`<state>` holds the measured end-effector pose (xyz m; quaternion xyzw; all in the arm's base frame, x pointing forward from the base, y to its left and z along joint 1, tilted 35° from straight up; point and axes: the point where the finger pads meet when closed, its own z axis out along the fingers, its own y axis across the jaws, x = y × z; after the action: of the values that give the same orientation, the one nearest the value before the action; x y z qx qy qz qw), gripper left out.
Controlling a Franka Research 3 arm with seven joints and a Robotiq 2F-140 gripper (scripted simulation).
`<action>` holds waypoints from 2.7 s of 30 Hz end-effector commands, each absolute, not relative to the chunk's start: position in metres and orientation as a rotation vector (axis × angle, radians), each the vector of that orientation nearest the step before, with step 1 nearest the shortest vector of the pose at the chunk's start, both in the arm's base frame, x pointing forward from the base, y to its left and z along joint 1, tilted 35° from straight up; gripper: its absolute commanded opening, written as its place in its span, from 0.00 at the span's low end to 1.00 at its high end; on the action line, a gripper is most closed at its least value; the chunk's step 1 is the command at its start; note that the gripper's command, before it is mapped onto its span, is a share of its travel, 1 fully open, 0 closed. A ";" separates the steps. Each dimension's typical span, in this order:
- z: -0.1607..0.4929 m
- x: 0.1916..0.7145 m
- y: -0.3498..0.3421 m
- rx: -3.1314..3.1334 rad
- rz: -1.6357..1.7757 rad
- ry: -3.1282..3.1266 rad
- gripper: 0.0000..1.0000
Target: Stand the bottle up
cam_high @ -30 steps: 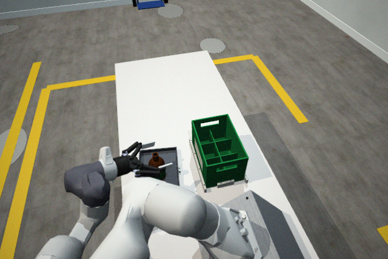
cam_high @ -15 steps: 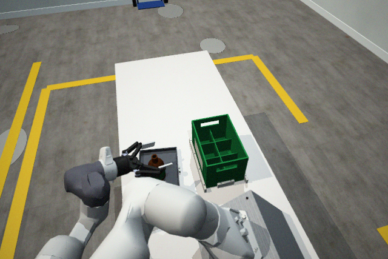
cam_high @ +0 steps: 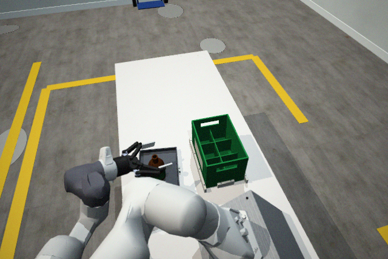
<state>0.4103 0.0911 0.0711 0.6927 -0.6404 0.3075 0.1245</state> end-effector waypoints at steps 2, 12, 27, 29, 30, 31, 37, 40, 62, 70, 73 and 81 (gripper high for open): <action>0.072 0.411 0.091 2.016 0.901 -1.873 1.00; 0.072 0.411 0.091 2.016 0.901 -1.873 1.00; 0.072 0.411 0.091 2.016 0.901 -1.873 1.00; 0.072 0.411 0.091 2.016 0.901 -1.873 1.00; 0.072 0.411 0.091 2.016 0.901 -1.873 1.00; 0.072 0.411 0.091 2.016 0.901 -1.873 1.00; 0.072 0.411 0.091 2.016 0.901 -1.873 1.00; 0.072 0.411 0.091 2.016 0.901 -1.873 1.00; 0.080 0.410 0.085 2.016 0.901 -1.873 1.00; 0.091 0.409 0.077 2.016 0.901 -1.873 1.00; 0.096 0.408 0.073 2.016 0.901 -1.873 1.00; 0.108 0.407 0.065 2.016 0.901 -1.873 1.00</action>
<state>0.4095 0.0689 0.1042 0.6854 -0.6477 0.3114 0.1173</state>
